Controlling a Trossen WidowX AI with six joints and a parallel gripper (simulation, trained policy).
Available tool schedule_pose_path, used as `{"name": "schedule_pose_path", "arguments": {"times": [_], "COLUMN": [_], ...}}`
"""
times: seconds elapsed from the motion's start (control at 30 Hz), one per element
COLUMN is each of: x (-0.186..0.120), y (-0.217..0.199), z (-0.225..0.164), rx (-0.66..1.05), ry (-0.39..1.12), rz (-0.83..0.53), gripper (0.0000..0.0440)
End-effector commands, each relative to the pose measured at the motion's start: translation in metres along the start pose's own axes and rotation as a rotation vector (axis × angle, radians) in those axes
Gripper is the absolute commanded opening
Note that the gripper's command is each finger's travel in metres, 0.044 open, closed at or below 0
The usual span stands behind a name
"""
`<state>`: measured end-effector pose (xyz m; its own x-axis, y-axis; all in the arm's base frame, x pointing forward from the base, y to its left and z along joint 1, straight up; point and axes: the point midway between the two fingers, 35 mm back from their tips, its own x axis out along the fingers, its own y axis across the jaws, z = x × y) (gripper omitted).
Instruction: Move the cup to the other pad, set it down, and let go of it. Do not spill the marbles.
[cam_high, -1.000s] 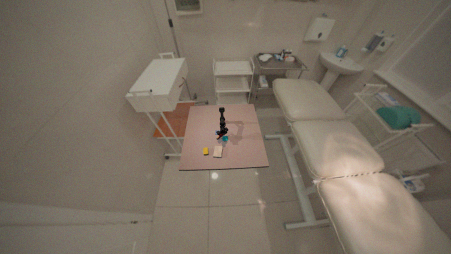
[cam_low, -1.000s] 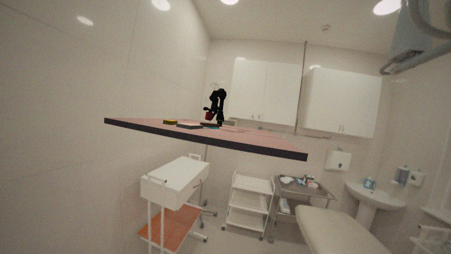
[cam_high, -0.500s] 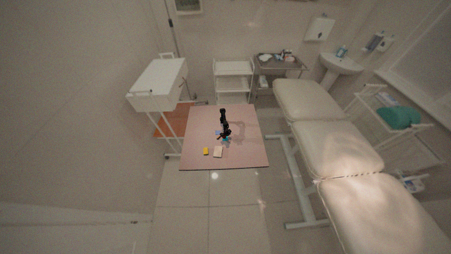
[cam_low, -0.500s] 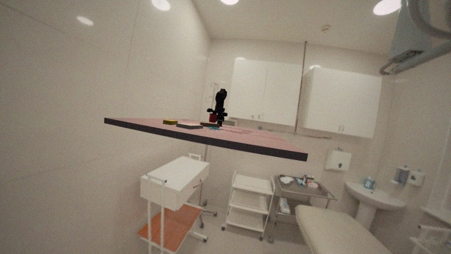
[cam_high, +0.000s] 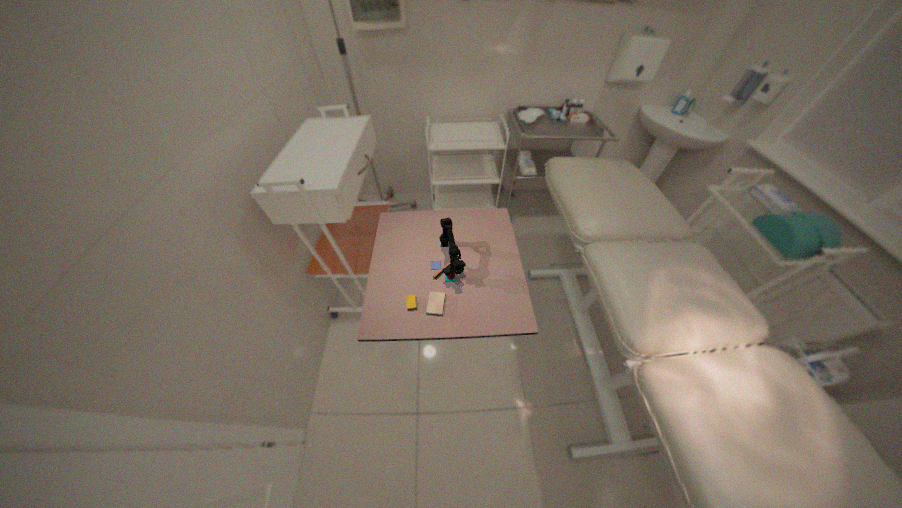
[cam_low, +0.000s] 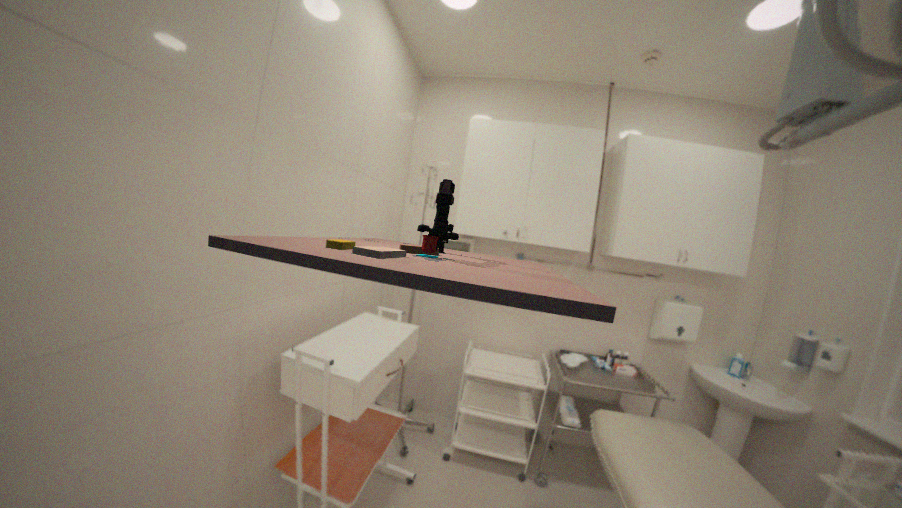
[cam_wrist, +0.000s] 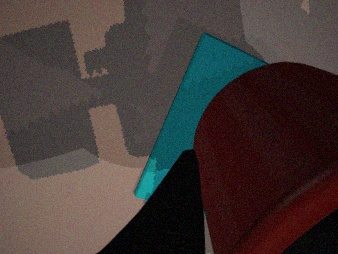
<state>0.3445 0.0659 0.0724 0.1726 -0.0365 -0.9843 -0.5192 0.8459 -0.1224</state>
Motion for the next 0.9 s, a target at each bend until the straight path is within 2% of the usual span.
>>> {"name": "schedule_pose_path", "arguments": {"times": [0.0,0.2,0.33,0.53,0.87], "x": [0.013,0.019,0.012,0.000,-0.020], "y": [0.004,0.002,-0.002,-0.006,-0.003], "z": [-0.008,-0.011,-0.006,-0.001,-0.011], "rx": [0.009,0.025,0.040,0.043,0.048], "ry": [0.035,0.029,-0.010,-0.062,-0.096], "rz": [0.001,-0.001,-0.002,-0.002,0.019], "gripper": [0.0020,0.0069,0.0132,0.0122,0.0159]}}
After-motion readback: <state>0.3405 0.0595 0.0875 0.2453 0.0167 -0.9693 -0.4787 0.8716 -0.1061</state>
